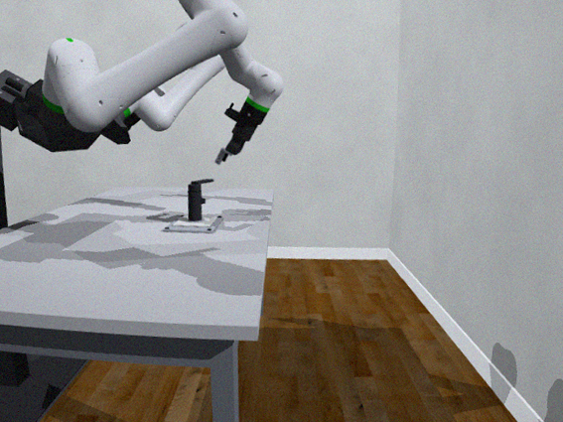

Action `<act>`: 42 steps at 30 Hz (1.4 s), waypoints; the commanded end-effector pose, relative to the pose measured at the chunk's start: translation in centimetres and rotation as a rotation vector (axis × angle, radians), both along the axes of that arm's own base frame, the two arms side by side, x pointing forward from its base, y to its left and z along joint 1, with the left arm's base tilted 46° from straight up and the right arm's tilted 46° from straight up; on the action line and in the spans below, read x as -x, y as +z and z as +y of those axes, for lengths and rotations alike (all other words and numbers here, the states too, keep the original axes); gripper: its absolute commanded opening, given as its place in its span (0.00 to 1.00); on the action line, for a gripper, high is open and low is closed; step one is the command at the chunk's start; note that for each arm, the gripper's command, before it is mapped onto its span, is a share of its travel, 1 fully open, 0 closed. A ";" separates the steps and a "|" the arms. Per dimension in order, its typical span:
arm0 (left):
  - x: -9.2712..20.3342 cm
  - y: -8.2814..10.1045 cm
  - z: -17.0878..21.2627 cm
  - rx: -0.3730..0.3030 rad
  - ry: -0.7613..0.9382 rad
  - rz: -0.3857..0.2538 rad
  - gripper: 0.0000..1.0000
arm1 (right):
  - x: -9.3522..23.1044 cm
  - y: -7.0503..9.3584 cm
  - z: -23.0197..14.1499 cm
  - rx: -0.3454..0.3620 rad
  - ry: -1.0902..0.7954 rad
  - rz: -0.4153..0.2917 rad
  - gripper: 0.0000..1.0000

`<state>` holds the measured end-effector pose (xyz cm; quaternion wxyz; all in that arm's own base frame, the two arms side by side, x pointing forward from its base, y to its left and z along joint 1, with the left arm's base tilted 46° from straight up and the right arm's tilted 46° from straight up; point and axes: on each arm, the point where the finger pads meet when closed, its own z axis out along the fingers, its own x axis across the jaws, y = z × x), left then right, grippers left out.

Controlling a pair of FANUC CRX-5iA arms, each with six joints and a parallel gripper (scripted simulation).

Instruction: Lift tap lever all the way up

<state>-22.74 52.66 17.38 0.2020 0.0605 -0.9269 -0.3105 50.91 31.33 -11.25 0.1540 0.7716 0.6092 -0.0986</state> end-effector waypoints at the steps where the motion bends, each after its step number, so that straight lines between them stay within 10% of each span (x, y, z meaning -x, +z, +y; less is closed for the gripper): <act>1: 0.1 0.1 0.0 -0.001 0.001 0.001 1.00 | 0.0 0.1 0.1 -0.001 0.001 -0.001 1.00; 19: 0.0 0.1 0.0 -0.001 0.001 0.000 1.00 | 0.2 0.1 -0.2 0.015 0.037 0.001 1.00; 34: -2.5 5.8 -0.1 0.042 0.006 -0.065 1.00 | 3.3 1.2 -5.1 0.373 0.812 0.124 1.00; 42: -6.3 12.3 -1.7 0.091 0.007 -0.134 1.00 | 5.0 1.9 -5.6 0.588 1.272 0.246 1.00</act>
